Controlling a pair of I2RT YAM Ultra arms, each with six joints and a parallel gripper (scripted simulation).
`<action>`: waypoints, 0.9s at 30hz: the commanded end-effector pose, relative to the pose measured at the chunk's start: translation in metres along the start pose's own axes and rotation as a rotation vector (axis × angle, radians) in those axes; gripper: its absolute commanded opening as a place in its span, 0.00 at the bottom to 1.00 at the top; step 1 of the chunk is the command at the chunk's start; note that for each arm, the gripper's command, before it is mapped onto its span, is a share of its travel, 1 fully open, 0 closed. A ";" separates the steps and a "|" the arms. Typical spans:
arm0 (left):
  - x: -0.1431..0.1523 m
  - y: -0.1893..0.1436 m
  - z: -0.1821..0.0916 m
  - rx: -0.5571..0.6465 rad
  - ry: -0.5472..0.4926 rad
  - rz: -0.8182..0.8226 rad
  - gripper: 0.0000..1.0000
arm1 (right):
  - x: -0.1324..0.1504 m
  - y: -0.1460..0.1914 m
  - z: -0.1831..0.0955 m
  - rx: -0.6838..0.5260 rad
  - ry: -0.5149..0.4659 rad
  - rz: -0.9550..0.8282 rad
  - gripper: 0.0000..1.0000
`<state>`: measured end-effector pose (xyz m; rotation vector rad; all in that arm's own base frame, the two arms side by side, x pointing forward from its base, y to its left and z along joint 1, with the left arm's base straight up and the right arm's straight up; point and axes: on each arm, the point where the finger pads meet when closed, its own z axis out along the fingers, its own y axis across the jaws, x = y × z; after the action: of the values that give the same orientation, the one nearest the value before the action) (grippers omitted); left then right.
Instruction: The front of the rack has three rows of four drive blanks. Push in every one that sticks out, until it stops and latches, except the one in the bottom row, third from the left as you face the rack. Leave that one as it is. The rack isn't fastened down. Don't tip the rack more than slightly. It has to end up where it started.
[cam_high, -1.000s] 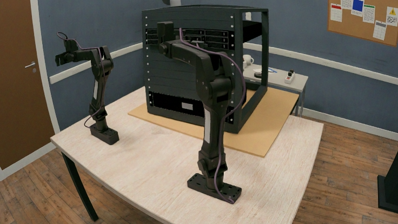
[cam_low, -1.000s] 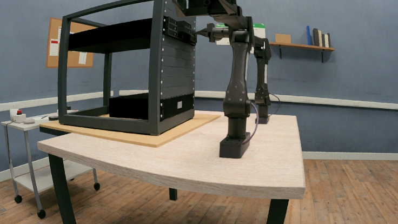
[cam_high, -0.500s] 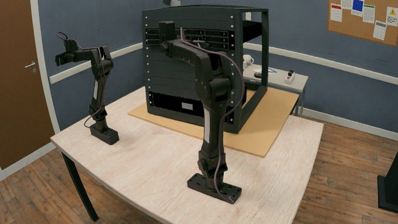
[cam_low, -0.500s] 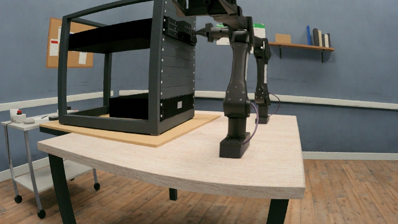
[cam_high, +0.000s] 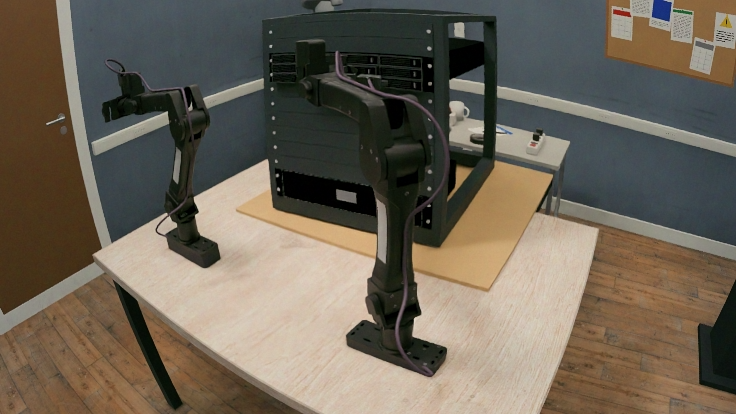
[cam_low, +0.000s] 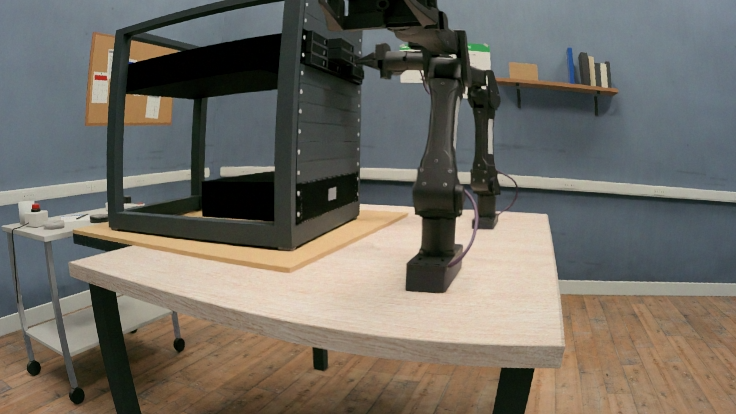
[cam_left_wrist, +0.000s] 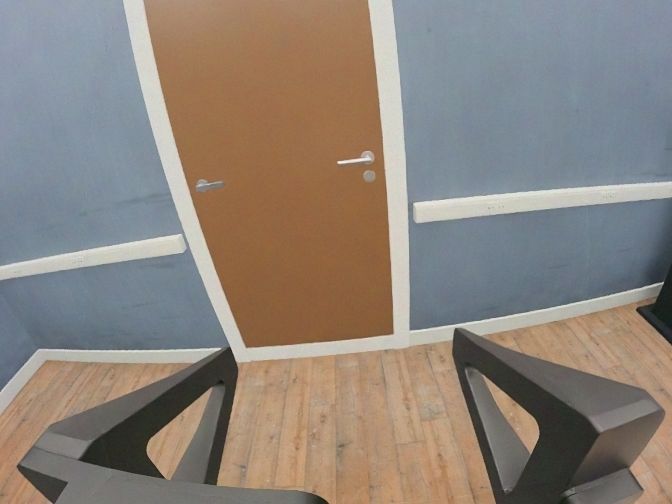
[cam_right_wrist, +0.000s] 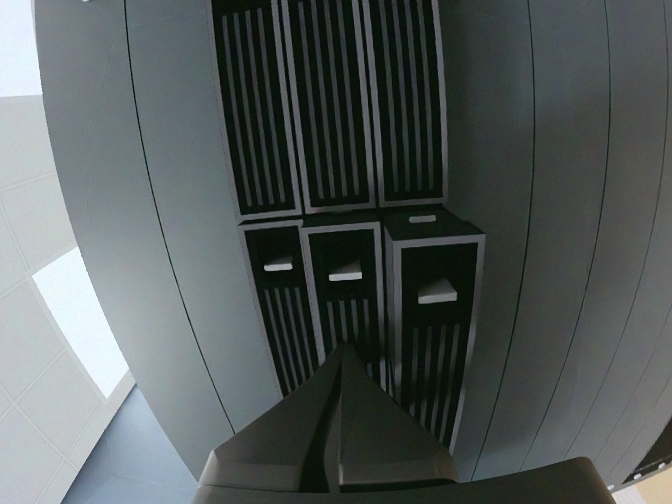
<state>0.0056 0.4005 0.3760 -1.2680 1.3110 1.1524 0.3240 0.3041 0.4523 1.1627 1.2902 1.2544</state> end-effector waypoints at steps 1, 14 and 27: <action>-0.039 0.004 -0.007 -0.012 -0.110 -0.016 1.00 | -0.008 0.026 -0.002 -0.038 0.006 0.050 0.00; -0.039 0.004 -0.007 -0.012 -0.110 -0.016 1.00 | -0.004 0.021 0.004 -0.032 0.005 0.039 0.00; -0.039 0.004 -0.007 -0.012 -0.110 -0.016 1.00 | -0.008 0.024 0.006 -0.037 0.002 0.046 0.00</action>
<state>0.0056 0.4005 0.3760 -1.2679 1.3110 1.1524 0.3290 0.3055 0.4525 1.1611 1.2930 1.2577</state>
